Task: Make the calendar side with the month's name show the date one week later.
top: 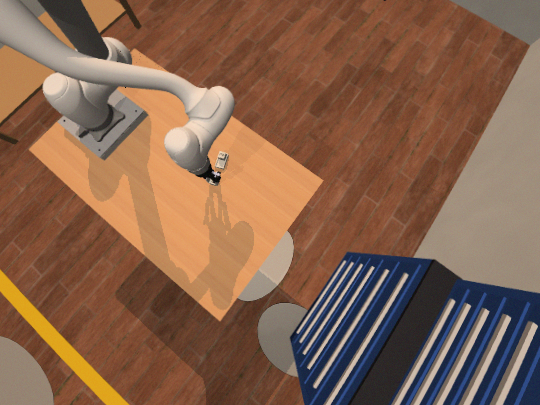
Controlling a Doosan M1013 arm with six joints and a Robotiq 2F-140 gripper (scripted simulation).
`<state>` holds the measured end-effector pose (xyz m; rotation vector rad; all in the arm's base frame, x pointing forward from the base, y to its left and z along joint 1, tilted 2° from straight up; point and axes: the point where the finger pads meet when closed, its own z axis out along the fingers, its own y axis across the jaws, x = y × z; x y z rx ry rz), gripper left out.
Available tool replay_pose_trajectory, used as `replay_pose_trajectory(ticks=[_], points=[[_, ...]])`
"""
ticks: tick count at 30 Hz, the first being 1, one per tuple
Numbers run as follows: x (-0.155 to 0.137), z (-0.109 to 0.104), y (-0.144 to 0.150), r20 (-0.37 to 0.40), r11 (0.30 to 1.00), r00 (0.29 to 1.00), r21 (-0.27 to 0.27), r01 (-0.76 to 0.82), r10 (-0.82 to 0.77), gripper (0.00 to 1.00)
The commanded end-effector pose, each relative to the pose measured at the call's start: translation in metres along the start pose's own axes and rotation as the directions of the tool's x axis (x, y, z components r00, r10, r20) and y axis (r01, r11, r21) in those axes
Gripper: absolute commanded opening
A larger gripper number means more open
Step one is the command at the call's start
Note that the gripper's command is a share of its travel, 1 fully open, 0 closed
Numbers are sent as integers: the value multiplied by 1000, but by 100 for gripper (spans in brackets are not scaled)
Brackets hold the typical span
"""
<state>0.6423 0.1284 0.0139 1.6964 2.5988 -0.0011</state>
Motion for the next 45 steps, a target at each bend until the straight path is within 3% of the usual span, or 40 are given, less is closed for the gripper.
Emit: replay_pose_trajectory(ticks=[1,6,13,20,24,37,39,43,45], points=[[0,0,0,0,1000,1000,0,0,0,25],[0,-3,0,0,1000,1000,0,0,0,25],[0,-25,0,0,1000,1000,0,0,0,25],[0,-77,0,0,1000,1000,0,0,0,25],[0,-96,0,0,1000,1000,0,0,0,25],[1,-100,0,0,1000,1000,0,0,0,25],[20,-102,1,0,1000,1000,0,0,0,25],[86,-110,0,0,1000,1000,0,2,-2,25],[93,-110,0,0,1000,1000,0,2,-2,25]])
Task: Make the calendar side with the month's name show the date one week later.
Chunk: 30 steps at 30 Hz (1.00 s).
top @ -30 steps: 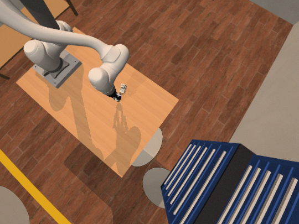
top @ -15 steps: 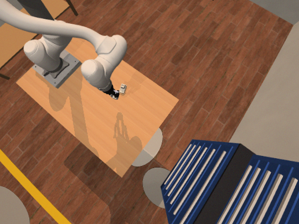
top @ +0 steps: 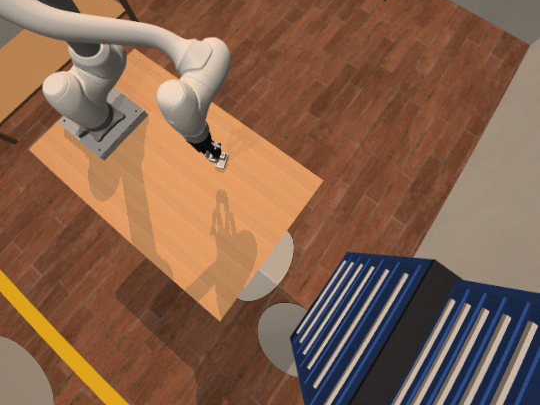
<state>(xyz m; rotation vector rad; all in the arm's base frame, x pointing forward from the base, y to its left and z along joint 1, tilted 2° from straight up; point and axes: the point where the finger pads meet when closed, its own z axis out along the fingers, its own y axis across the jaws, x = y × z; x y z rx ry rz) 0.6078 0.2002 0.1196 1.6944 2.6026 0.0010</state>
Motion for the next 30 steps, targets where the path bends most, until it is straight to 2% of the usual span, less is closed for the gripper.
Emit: replay_pose_trajectory(ticks=[1,19,30], points=[[17,-2,0,2,1000,1000,0,-1,1,25],[17,0,0,2,1000,1000,0,-1,1,25],[17,28,0,2,1000,1000,0,-1,1,25]])
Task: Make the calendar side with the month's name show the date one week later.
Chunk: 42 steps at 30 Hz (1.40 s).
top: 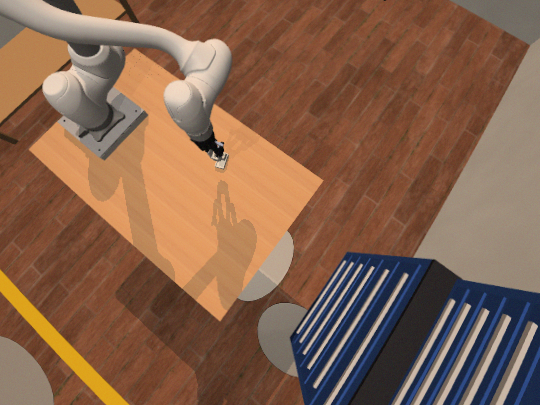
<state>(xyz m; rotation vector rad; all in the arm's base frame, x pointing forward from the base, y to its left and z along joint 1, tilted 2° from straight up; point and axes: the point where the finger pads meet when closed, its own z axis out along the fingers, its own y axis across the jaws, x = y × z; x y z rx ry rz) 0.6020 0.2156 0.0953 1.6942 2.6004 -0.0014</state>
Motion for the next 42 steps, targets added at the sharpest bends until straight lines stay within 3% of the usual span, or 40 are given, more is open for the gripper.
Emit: replay_pose_trajectory(ticks=[1,16,42], points=[[0,7,0,0,1000,1000,0,0,0,25],[0,37,0,0,1000,1000,0,0,0,25],[0,38,0,0,1000,1000,0,0,0,25]])
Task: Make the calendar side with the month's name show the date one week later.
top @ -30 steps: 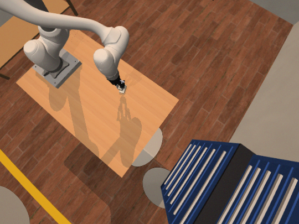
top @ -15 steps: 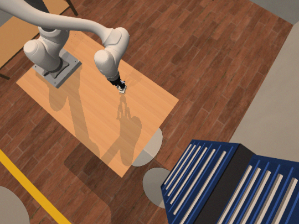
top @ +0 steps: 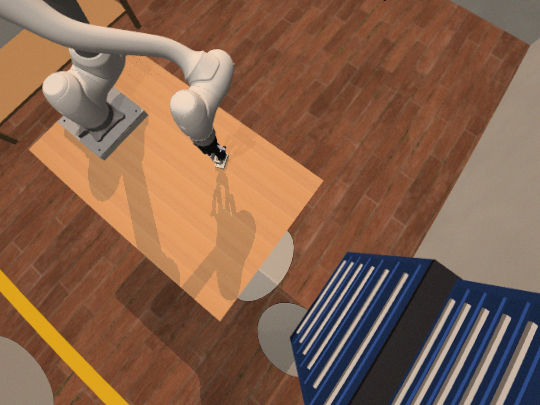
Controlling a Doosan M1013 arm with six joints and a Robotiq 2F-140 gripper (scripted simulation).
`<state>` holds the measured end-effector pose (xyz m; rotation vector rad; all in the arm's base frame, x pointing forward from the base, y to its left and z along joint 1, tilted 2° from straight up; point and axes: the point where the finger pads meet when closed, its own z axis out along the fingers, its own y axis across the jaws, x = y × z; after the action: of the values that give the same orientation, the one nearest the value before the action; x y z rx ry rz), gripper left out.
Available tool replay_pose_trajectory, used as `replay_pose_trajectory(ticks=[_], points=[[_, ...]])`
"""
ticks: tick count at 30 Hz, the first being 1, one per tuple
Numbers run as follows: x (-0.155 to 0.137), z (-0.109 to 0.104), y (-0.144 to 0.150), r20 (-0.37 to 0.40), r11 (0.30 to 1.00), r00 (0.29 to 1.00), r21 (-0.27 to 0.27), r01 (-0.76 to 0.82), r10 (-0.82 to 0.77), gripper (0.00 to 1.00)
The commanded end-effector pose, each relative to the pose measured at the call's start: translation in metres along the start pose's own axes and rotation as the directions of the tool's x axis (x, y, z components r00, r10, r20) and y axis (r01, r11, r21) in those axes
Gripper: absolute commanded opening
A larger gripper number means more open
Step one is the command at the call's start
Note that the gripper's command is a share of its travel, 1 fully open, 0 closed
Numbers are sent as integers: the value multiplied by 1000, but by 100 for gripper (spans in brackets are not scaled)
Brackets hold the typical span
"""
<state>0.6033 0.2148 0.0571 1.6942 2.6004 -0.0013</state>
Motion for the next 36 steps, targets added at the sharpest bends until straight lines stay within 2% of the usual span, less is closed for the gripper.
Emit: replay_pose_trajectory(ticks=[1,36], points=[[0,0,0,0,1000,1000,0,0,0,25],[0,7,0,0,1000,1000,0,0,0,25]])
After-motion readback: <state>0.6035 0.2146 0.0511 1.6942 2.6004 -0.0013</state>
